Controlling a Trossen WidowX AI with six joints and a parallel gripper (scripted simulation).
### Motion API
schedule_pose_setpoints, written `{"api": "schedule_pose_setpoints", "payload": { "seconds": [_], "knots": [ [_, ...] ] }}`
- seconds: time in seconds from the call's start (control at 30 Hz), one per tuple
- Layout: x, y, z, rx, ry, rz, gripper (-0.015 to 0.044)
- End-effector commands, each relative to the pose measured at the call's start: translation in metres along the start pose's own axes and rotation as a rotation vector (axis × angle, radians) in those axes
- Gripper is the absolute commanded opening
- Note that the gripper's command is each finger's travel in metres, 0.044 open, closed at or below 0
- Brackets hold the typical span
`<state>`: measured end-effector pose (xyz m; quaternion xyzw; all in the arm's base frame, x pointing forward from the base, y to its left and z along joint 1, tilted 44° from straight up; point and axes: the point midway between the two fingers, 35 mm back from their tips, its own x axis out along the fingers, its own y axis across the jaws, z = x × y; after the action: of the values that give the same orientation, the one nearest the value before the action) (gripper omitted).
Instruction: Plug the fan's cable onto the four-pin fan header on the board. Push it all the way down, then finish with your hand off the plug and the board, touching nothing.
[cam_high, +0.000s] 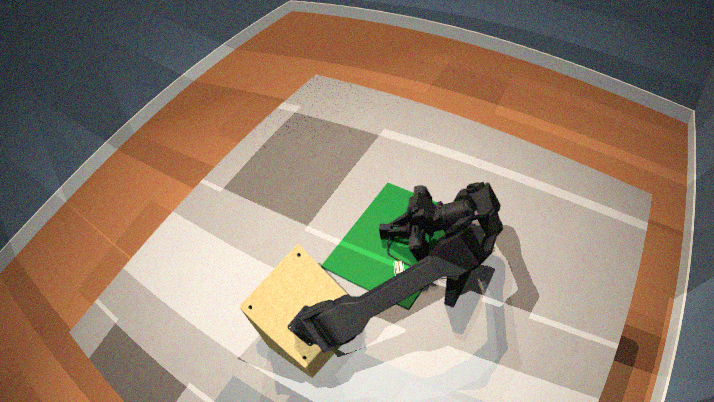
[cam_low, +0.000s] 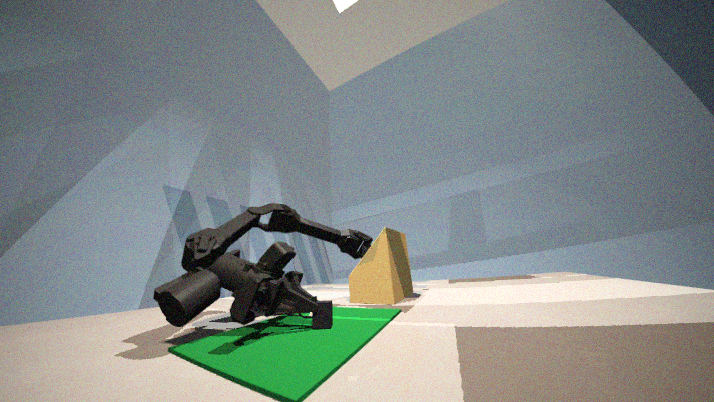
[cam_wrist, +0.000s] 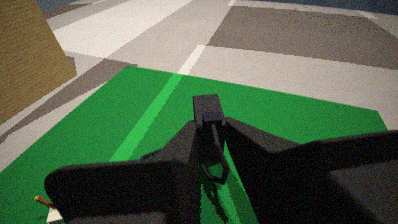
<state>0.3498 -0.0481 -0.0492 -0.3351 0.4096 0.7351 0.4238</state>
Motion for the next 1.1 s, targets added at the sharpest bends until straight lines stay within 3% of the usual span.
{"api": "schedule_pose_setpoints", "payload": {
  "seconds": [0.0,0.93,1.07],
  "knots": [
    [-0.0003,0.0001,0.0001,0.0,0.0,0.0,0.0],
    [-0.0003,0.0001,0.0001,0.0,0.0,0.0,0.0],
    [0.0,0.0,0.0,0.0,0.0,0.0,0.0105]
  ]
}}
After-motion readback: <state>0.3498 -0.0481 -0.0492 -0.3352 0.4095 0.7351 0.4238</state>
